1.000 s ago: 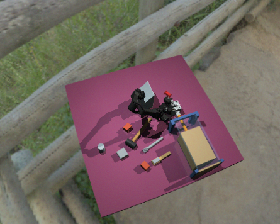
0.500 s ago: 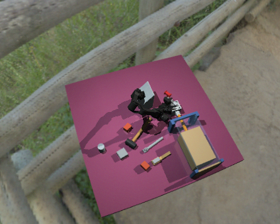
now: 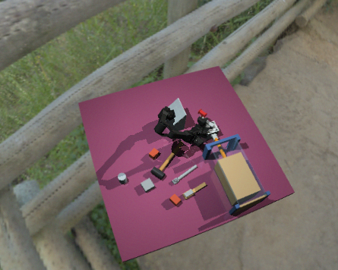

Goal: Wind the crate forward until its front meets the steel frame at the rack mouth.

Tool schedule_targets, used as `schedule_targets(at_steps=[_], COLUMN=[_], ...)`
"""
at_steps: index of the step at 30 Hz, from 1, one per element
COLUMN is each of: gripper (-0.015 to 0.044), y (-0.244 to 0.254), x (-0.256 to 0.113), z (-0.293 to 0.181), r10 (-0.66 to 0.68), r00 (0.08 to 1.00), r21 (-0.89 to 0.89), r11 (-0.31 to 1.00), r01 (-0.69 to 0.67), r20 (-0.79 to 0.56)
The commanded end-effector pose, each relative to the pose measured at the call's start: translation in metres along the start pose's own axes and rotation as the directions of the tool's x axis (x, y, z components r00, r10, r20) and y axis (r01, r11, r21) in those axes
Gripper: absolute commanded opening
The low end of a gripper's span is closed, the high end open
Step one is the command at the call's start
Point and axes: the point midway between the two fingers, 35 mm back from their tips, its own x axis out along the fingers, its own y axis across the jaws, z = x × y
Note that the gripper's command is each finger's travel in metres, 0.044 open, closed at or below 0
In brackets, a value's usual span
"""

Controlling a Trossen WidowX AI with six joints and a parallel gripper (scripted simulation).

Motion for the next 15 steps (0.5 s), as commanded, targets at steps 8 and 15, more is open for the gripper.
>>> schedule_targets(at_steps=[8,15], gripper=[0.024,0.024], y=[0.0013,-0.0037], x=[0.0001,0.0], z=[-0.0008,0.0017], r10=[0.008,0.0], r00=[1.0,1.0], r21=[0.005,0.0], r11=[1.0,1.0], r01=[-0.008,0.0], r20=[-0.001,0.0])
